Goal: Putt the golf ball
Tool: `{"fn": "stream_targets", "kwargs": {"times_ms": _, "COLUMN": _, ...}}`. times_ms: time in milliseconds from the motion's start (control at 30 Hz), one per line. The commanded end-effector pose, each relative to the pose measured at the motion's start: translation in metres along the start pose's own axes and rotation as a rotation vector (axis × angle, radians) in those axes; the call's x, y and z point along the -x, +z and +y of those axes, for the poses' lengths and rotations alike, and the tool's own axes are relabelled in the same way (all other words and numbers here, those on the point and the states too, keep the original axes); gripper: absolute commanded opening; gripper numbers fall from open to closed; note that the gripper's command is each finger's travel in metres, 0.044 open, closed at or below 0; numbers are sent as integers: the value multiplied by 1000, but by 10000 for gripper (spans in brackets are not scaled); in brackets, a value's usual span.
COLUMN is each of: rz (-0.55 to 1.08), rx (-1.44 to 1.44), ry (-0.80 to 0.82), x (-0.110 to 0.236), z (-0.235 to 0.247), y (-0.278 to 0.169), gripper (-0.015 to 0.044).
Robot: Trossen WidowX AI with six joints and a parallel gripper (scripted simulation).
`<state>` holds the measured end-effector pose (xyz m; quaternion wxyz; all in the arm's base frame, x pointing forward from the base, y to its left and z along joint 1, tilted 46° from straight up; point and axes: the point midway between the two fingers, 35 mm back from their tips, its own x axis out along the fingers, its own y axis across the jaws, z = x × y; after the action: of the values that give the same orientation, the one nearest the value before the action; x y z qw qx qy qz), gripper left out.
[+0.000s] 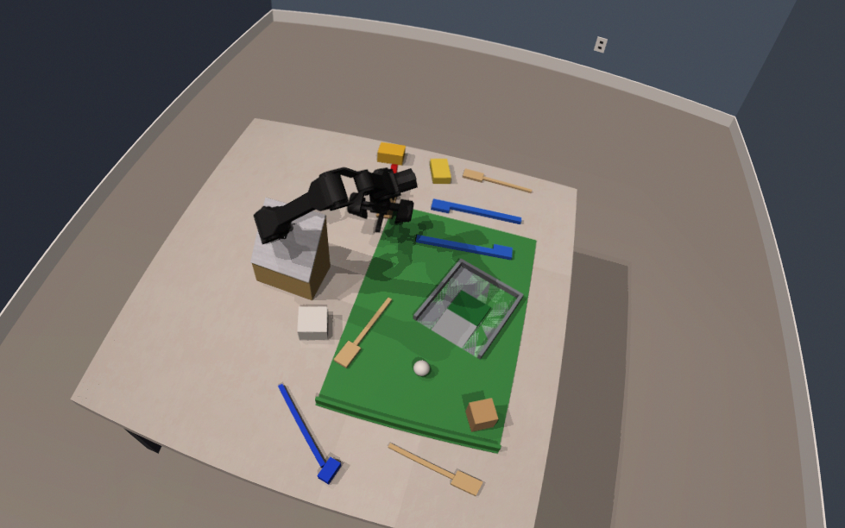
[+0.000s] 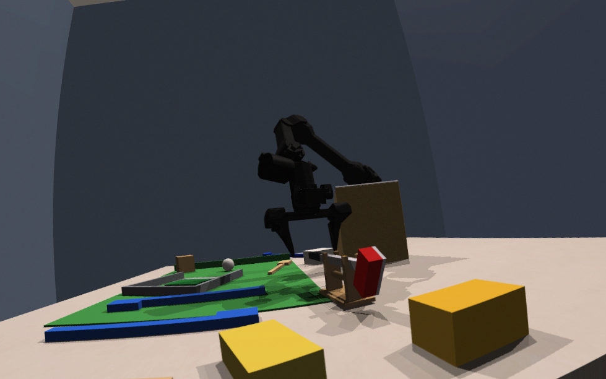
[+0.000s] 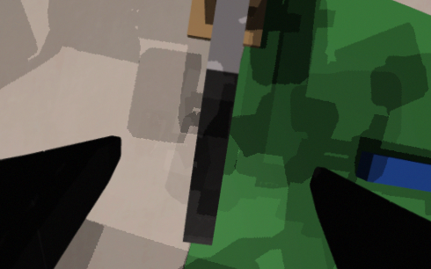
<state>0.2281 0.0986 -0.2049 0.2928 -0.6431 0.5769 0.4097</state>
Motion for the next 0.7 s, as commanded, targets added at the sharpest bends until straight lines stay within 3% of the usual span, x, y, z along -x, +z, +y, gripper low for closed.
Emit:
{"fn": "stream_targets", "kwargs": {"times_ms": 0, "rz": 9, "rx": 7, "ry": 9, "x": -15, "z": 4, "y": -6, "gripper": 440}}
{"fn": "stream_targets", "kwargs": {"times_ms": 667, "rz": 10, "rx": 7, "ry": 9, "x": -37, "z": 4, "y": -12, "gripper": 440}}
